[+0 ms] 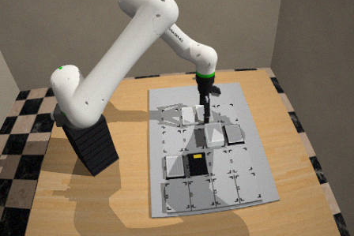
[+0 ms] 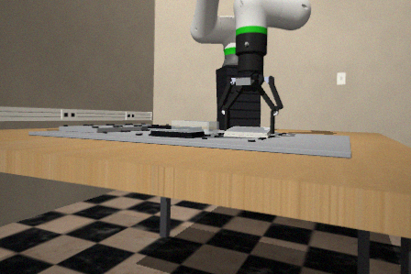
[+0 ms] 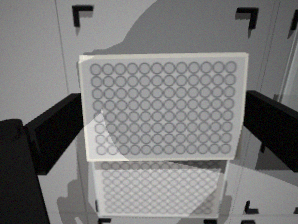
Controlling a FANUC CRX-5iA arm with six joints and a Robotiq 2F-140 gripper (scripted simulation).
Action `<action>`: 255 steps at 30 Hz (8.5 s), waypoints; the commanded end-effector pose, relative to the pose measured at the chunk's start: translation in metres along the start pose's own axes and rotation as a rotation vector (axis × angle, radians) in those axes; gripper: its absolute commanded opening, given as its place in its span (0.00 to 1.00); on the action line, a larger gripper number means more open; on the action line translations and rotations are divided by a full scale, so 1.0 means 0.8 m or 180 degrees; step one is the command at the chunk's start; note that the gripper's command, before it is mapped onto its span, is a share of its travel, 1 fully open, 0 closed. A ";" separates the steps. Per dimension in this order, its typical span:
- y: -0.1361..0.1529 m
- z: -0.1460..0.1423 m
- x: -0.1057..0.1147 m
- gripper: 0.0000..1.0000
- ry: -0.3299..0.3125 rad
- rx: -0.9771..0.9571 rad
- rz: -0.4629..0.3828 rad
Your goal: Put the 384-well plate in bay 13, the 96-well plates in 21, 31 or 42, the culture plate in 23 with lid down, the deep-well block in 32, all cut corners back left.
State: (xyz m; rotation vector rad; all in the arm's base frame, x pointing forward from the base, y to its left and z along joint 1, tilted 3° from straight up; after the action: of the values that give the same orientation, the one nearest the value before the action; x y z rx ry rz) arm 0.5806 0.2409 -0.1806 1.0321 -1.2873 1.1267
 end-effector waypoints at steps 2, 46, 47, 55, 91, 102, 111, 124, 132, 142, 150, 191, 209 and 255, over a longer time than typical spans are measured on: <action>-0.001 -0.001 0.001 0.91 -0.0004 0.0001 0.0006; -0.001 -0.001 0.003 0.88 -0.0004 0.0001 0.0006; -0.001 -0.001 0.003 0.88 -0.0004 0.0001 0.0006; -0.001 -0.001 0.003 0.88 -0.0004 0.0000 0.0005; -0.001 -0.001 0.003 0.10 -0.0004 0.0000 0.0005; -0.001 -0.001 0.003 0.10 -0.0004 0.0000 0.0005; -0.001 -0.001 0.005 0.10 -0.0004 0.0001 0.0006; -0.001 -0.001 0.010 0.10 -0.0004 0.0001 0.0006; -0.001 -0.001 0.013 0.10 -0.0004 0.0001 0.0006; -0.001 -0.001 0.017 0.10 -0.0004 0.0001 0.0006; -0.001 -0.001 0.030 0.10 -0.0004 0.0001 0.0006; -0.007 -0.002 0.079 0.10 -0.0004 -0.0093 0.0006; -0.038 -0.008 0.078 0.10 -0.0004 -0.0093 0.0006; -0.036 -0.007 0.015 0.10 -0.0004 -0.0093 0.0006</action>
State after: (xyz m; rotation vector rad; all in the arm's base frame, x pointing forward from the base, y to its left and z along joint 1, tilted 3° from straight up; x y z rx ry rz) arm 0.6087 0.2418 -0.1661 1.0103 -1.3002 1.1045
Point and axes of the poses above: the point where the finger pads meet when closed, its own x axis back along the fingers, its own z axis across the jaws, y = z × x, the point moved 9 cm from there along x, back along the fingers, and after that the axes turned 12 degrees about -x, right-handed, at the moved point
